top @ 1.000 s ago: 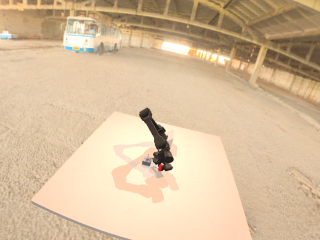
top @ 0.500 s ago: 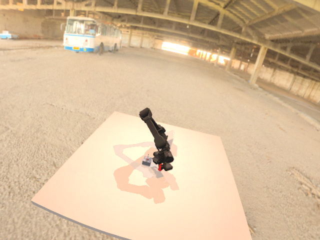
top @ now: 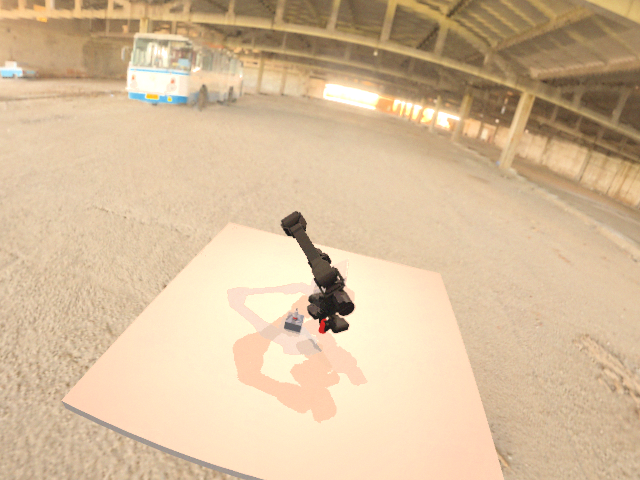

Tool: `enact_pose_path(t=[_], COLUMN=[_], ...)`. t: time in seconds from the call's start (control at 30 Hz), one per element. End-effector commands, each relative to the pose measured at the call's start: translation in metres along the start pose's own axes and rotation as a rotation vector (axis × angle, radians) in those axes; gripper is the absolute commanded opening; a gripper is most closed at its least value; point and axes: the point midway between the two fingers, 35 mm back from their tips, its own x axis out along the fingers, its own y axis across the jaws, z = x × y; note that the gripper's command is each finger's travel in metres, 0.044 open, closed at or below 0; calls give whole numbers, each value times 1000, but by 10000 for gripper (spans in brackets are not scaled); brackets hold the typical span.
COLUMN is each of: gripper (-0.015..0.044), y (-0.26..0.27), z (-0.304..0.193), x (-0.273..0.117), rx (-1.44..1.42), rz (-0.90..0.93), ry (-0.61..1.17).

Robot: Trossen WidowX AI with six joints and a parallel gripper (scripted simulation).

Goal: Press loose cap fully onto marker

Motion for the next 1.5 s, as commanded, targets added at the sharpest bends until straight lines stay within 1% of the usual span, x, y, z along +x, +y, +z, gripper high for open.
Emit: enact_pose_path(t=[0.0, 0.17, 0.97, 1.47], gripper=[0, 0, 0, 0], y=[0, -5, -68, -104], z=[0, 5, 45, 59], x=[-13, -17, -49, -61], rx=[5, 4, 3, 2], rz=[8, 8, 5, 3], ry=[2, 2, 1, 0])
